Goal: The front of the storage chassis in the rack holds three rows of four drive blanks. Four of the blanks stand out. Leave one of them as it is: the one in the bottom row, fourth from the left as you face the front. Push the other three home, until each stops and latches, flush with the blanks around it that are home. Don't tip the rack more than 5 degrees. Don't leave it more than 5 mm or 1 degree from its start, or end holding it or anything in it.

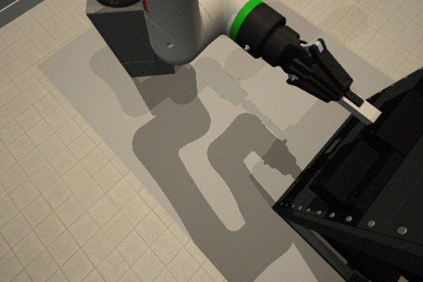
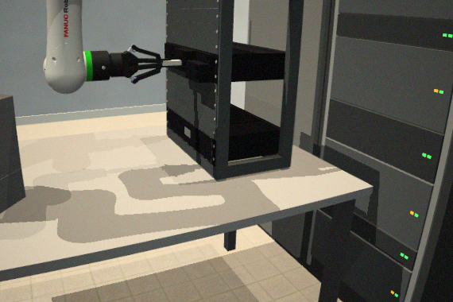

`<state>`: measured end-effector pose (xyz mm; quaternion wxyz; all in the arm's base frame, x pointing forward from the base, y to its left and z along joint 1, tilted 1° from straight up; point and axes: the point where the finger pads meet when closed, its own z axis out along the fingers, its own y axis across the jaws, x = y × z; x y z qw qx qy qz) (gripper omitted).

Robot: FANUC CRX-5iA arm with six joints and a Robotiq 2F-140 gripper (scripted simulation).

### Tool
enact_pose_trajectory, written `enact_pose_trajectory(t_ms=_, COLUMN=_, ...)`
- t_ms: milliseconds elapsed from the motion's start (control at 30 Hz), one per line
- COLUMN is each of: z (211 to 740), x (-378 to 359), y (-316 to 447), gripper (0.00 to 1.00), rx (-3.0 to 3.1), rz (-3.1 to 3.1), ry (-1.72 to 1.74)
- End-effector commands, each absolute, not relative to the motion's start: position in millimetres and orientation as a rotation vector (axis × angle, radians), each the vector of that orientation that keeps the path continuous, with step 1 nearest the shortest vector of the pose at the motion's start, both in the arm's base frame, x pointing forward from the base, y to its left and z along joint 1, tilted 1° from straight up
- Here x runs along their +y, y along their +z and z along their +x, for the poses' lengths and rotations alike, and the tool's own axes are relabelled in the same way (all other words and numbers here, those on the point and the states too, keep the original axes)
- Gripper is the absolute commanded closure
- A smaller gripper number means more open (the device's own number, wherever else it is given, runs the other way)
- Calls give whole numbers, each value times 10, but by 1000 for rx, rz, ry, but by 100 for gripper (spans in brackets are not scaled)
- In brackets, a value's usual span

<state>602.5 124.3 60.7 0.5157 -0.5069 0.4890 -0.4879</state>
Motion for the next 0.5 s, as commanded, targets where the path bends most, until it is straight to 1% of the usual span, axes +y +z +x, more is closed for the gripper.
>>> enact_pose_trajectory(t_ms=0, z=6039, x=1244, y=609, gripper=100, rx=1174, rz=-1217, ry=-1172)
enact_pose_trajectory(t_ms=467, z=6114, x=1248, y=609, gripper=100, rx=1174, rz=-1217, ry=-1172)
